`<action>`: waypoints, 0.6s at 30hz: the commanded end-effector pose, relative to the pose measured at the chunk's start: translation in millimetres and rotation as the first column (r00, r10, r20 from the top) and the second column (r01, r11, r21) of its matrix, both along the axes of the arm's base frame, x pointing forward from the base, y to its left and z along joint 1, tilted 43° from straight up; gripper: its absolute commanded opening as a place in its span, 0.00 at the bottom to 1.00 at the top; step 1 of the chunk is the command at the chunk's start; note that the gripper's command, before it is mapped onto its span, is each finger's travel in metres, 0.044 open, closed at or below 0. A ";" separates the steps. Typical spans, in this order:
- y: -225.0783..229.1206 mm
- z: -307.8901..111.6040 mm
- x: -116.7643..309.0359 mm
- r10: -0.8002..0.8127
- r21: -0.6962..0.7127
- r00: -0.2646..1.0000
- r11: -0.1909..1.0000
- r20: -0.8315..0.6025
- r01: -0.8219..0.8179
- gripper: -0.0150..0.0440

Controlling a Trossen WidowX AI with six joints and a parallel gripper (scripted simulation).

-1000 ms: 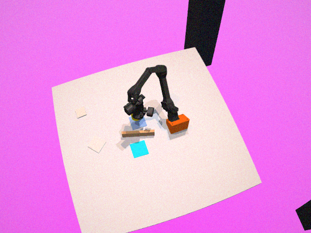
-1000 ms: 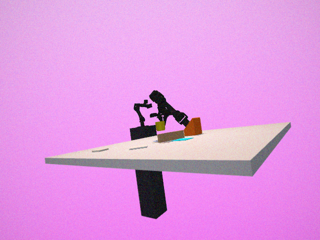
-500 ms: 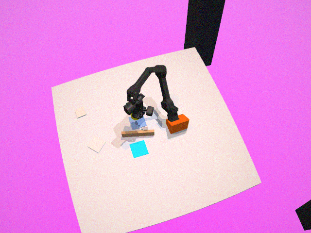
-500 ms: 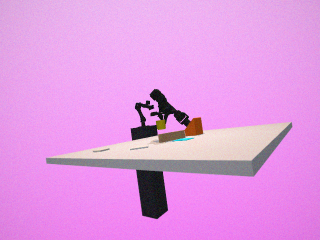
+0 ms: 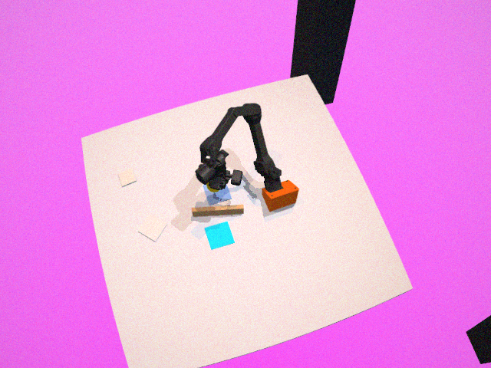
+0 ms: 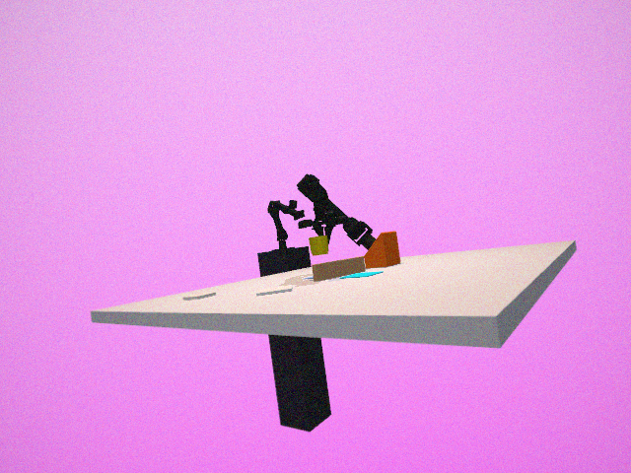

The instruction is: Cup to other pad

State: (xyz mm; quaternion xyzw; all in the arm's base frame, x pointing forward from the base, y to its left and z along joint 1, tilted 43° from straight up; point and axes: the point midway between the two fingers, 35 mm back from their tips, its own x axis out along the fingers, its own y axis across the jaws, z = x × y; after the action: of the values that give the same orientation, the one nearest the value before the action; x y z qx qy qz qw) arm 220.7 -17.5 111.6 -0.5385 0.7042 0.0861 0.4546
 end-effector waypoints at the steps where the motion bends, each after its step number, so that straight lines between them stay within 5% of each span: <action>1: 5.7 -5.3 2.5 -0.005 0.004 1.000 1.000 0.001 0.005 0.25; 18: 31.4 -27.2 12.9 -0.007 0.005 1.000 1.000 0.000 0.007 0.25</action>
State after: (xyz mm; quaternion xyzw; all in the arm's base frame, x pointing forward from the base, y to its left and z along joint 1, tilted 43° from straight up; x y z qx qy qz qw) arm 231.8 9.5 88.4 -0.5372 0.7051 0.0868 0.4547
